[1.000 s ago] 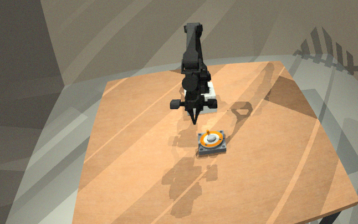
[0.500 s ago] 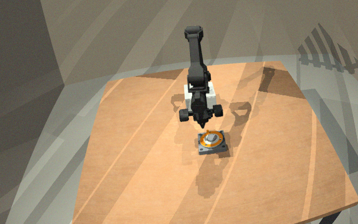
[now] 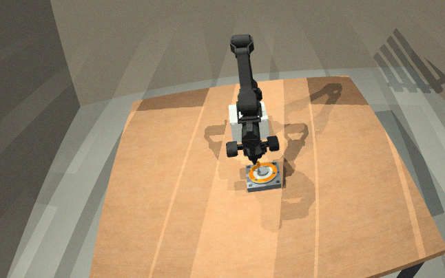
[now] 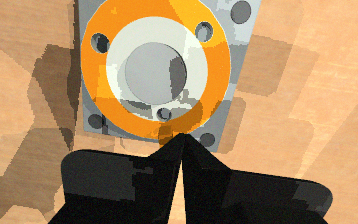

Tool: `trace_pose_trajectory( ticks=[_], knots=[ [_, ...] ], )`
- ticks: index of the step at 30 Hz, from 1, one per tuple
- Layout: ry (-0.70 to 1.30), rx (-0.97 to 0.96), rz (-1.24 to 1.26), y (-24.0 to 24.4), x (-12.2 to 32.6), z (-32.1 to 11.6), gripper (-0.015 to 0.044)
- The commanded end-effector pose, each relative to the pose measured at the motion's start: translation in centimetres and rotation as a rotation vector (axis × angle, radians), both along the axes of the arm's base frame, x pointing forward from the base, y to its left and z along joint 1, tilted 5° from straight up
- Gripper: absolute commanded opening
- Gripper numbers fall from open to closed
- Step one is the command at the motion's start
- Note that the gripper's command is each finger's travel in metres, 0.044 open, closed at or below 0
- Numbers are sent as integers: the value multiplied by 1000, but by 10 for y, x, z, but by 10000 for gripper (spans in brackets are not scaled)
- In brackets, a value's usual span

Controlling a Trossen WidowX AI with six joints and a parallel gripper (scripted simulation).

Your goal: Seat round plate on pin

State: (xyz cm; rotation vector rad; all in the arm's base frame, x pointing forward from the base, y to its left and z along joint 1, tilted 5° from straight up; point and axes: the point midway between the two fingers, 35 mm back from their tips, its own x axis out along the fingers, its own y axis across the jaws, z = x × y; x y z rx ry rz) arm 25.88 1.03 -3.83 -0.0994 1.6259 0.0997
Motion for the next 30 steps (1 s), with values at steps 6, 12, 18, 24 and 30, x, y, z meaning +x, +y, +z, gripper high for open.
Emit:
trace_pose_trajectory(
  ticks=[6,12,18,24,30],
  knots=[
    [1,5,-2,11,-7,-1,0],
    [1,5,-2,17,-10,-1,0],
    [1,6,-2,24,-12,-1,0],
    [1,6,-2,32,-11,0,0],
    [1,7,-2,40,-11,0,0]
  ],
)
